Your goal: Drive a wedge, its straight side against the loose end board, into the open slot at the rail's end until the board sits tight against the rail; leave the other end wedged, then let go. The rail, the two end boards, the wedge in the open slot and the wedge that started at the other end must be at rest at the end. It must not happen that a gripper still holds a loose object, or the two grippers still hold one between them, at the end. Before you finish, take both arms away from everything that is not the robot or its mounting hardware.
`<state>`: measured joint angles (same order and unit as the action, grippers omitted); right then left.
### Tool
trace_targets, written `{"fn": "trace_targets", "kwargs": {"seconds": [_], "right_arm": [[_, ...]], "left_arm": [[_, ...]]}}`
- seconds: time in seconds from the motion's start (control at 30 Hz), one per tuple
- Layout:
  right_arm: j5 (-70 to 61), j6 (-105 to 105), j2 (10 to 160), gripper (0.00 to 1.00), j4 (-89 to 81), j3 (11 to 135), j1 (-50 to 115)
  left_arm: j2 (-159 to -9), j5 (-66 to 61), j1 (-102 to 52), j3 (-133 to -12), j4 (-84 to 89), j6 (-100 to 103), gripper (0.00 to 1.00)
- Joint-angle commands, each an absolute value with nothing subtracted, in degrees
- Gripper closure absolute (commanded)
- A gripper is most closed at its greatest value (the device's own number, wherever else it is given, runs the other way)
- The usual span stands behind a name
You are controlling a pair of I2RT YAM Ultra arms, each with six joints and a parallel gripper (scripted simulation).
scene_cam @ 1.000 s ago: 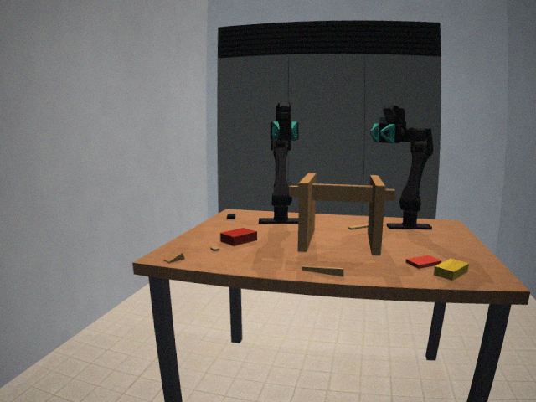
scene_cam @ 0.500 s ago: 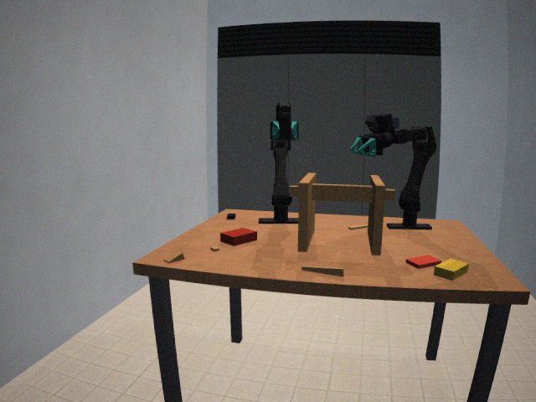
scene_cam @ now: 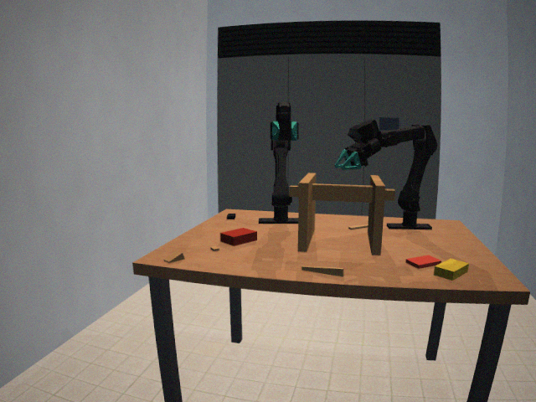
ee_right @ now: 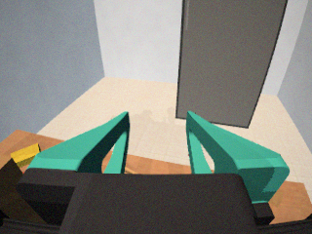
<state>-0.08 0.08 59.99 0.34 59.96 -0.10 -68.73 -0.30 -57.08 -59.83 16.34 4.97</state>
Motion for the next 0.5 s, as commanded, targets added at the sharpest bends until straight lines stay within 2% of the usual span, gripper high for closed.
{"fn": "trace_targets", "kwargs": {"seconds": [0.0,0.47], "right_arm": [[0.29,-0.17,59.67,0.55,0.83,62.13,0.04],[0.29,-0.17,59.67,0.55,0.83,62.13,0.04]], "left_arm": [[-68.24,-0.09,-58.38,-62.06,18.06,5.97,0.63],[-73.84,-0.09,-69.97,-62.23,27.38,8.56,0.63]]}}
